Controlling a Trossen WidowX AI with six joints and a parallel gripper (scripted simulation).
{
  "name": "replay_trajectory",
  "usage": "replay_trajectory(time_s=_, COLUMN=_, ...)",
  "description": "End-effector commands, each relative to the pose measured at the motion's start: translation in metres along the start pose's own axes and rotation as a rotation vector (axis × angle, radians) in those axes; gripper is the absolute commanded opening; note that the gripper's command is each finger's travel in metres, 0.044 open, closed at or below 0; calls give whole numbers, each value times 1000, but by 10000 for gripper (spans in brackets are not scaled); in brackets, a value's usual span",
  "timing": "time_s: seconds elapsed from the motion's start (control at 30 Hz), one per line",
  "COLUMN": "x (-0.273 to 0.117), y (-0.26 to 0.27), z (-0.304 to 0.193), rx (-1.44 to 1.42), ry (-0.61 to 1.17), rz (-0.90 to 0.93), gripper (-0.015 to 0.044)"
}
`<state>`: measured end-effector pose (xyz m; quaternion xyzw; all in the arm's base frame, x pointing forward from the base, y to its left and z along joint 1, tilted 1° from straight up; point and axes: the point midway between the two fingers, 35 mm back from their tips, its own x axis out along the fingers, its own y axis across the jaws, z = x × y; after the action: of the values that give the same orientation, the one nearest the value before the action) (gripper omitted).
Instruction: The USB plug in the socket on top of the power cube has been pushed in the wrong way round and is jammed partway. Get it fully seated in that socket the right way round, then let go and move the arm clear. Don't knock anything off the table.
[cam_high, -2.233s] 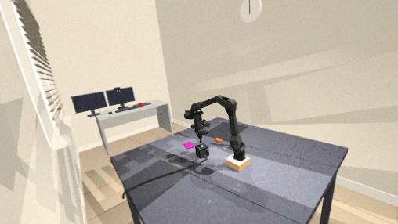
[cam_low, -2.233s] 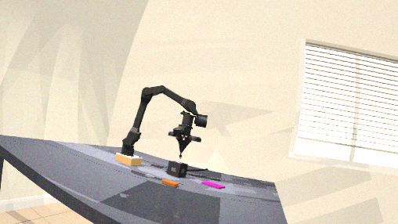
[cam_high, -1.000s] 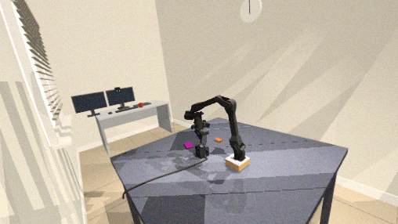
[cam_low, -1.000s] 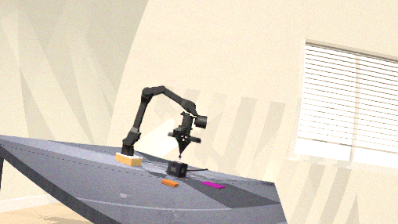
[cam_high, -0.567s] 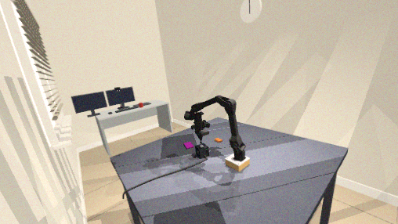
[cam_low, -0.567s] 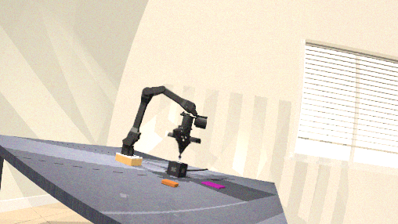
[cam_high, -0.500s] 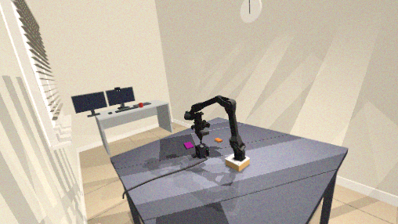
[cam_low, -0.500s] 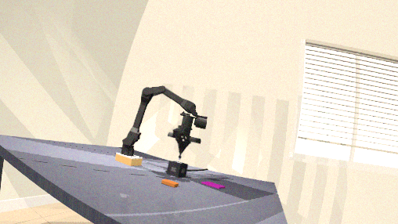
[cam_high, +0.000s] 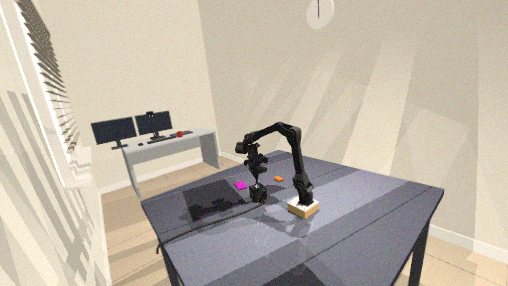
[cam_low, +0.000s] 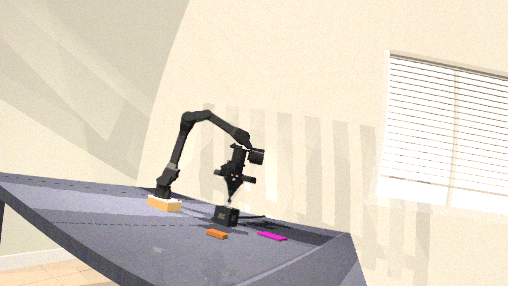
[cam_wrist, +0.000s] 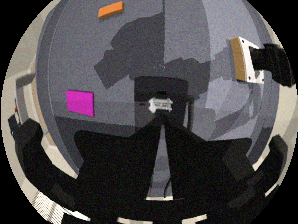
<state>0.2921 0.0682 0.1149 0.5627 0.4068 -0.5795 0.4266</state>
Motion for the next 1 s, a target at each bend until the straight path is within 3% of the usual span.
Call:
replay_trajectory(time_s=0.0, x=1, y=1, z=1, rx=-6, ry=-6, rz=4, gripper=0)
replay_trajectory(time_s=0.97, x=4, y=1, z=1, rx=-14, ry=-12, rz=4, gripper=0)
